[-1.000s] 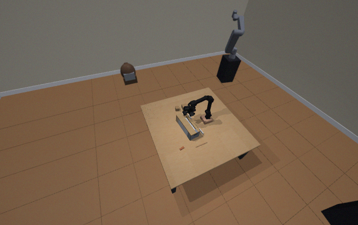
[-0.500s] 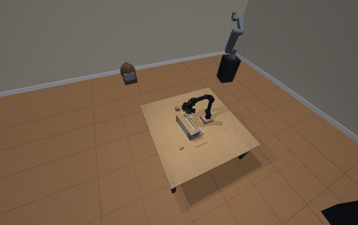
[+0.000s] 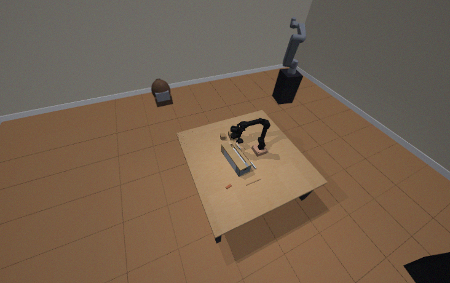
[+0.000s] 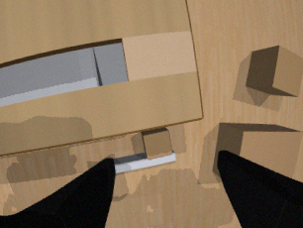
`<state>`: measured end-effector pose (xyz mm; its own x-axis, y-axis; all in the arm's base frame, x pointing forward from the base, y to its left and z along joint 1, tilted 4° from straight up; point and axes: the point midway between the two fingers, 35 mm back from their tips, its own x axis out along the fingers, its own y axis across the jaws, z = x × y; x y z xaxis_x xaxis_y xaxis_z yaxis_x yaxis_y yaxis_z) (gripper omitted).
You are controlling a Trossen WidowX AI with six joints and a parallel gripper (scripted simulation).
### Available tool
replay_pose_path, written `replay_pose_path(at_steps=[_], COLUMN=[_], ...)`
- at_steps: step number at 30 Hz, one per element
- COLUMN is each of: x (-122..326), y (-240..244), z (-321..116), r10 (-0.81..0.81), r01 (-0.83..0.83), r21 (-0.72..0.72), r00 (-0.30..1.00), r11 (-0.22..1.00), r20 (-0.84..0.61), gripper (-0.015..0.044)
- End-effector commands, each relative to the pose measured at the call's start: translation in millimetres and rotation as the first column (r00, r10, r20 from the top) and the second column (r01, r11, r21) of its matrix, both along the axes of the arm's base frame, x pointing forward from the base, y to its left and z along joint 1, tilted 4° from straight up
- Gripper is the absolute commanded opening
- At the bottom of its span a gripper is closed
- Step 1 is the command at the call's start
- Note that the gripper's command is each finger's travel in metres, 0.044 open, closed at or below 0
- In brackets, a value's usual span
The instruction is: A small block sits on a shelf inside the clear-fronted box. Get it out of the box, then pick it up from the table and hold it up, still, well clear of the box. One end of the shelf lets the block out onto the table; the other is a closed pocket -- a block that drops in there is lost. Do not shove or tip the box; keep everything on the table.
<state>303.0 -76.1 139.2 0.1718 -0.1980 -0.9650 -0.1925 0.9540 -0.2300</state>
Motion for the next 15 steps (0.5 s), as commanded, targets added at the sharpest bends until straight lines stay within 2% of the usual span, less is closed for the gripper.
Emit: replay_pose_path(at_steps=[1, 8, 15], x=[-9.1, -11.5, -14.0], y=[-8.2, -12.5, -17.1], z=[-1.3, 0.1, 2.0], r10=[-0.785, -0.966, -0.969], r01=[0.737, 0.882, 0.856], r21=[0.318, 0.423, 0.466], r00=[0.618, 0.252, -0.144], r11=[0.596, 0.206, -0.224], r20=[0.041, -0.055, -0.201], gripper=[0.0285, 0.0285, 0.0285])
